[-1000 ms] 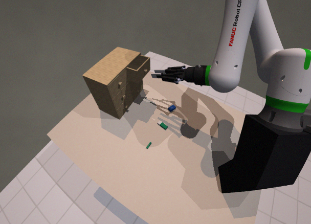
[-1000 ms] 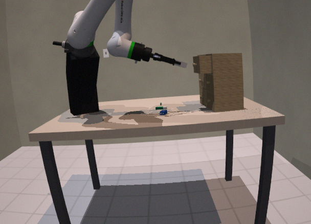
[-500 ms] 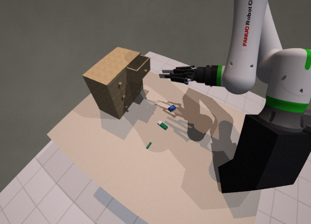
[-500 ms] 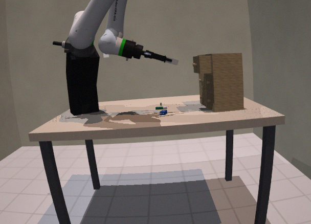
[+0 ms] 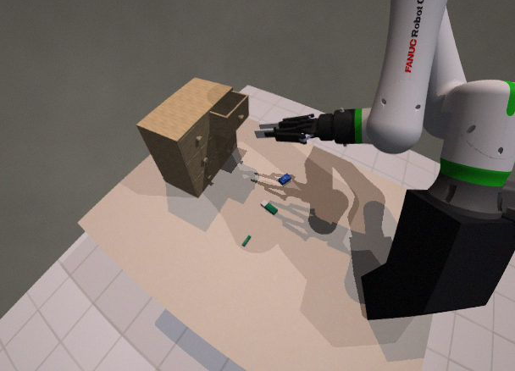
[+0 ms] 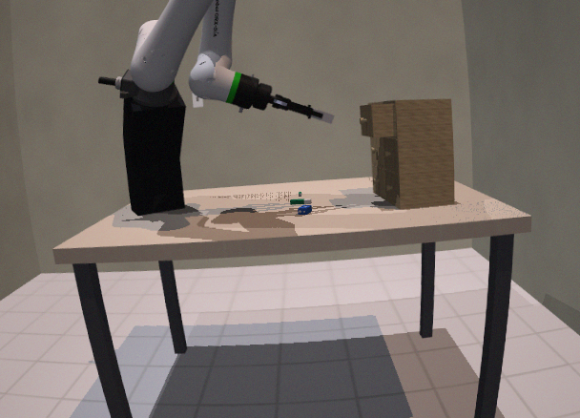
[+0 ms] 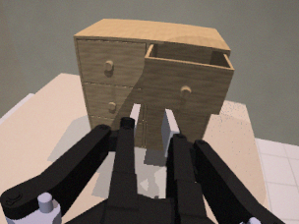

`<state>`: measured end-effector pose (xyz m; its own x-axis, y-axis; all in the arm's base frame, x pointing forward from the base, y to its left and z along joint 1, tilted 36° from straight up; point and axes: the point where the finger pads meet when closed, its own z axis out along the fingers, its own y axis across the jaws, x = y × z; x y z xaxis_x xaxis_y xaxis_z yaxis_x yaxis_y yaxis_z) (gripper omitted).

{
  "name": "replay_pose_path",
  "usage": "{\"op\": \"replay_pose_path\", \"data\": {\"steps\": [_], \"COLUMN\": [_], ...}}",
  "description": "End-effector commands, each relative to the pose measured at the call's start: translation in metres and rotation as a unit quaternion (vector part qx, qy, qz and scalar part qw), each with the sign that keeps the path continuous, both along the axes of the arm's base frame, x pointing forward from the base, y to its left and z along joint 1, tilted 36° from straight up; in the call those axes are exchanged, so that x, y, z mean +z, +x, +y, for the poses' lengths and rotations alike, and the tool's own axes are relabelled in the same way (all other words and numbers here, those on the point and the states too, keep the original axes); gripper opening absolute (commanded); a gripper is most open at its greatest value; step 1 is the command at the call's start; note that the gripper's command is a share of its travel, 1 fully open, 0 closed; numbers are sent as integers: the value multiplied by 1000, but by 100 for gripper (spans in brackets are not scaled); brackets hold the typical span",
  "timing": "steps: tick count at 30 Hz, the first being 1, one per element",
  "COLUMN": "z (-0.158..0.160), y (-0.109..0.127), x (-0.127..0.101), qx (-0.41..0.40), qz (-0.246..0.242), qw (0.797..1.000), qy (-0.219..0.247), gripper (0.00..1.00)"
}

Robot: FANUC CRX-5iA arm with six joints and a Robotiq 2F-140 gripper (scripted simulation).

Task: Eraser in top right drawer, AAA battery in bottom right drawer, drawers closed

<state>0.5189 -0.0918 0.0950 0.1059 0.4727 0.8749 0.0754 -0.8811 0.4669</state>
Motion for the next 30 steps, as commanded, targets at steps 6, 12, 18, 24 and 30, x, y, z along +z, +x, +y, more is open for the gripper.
{"op": "replay_pose_path", "data": {"steps": [6, 12, 18, 24, 30], "z": [82, 128, 162, 168, 131], "y": [19, 12, -7, -51, -82], "x": [-56, -85, -107, -114, -84], "qx": [71, 100, 108, 71, 17], "qz": [130, 219, 316, 405, 449], "qw": [986, 964, 936, 908, 892], "qy": [81, 108, 114, 86, 56], "gripper": [20, 20, 20, 20, 20]}}
